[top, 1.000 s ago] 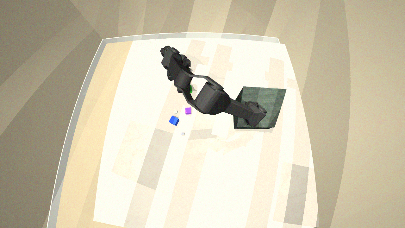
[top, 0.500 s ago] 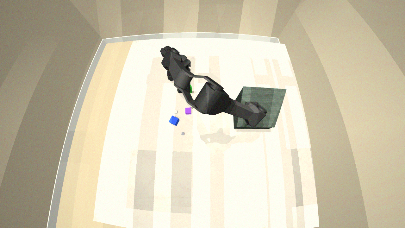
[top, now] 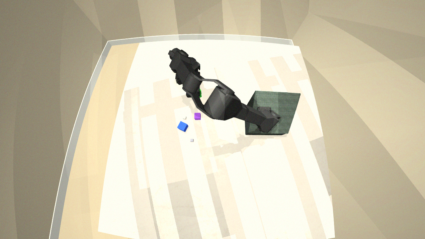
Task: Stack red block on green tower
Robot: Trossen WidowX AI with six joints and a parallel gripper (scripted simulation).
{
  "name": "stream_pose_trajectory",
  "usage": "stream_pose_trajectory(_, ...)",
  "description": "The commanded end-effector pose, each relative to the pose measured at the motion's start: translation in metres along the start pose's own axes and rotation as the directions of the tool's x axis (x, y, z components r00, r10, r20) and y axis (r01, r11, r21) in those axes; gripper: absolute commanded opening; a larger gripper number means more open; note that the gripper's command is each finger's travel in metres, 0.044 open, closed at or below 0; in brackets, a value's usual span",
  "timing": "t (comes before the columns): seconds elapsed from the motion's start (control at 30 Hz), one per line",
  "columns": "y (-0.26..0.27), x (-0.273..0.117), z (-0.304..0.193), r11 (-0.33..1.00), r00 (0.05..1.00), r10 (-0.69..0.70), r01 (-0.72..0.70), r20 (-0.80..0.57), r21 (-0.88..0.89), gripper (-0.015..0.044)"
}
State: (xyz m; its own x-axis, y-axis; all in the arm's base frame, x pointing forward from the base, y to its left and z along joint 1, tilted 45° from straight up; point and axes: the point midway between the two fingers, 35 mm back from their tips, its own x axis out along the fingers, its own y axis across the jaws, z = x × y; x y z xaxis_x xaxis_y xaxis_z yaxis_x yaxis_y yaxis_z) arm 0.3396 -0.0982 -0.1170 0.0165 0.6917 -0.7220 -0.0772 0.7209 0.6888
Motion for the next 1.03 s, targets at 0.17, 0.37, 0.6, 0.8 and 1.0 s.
stream_pose_trajectory(0.17,0.0,0.0003,0.0001,1.0,1.0,0.0,0.0,0.0,-0.001,0.0394)
stream_pose_trajectory(0.37,0.0,0.0003,0.0001,1.0,1.0,0.0,0.0,0.0,-0.001,0.044)
stream_pose_trajectory(0.6,0.0,0.0003,0.0001,1.0,1.0,0.0,0.0,0.0,-0.001,0.044)
stream_pose_trajectory(0.8,0.0,0.0003,0.0001,1.0,1.0,0.0,0.0,0.0,-0.001,0.044)
stream_pose_trajectory(1.0,0.0,0.0003,0.0001,1.0,1.0,0.0,0.0,0.0,-0.001,0.044)
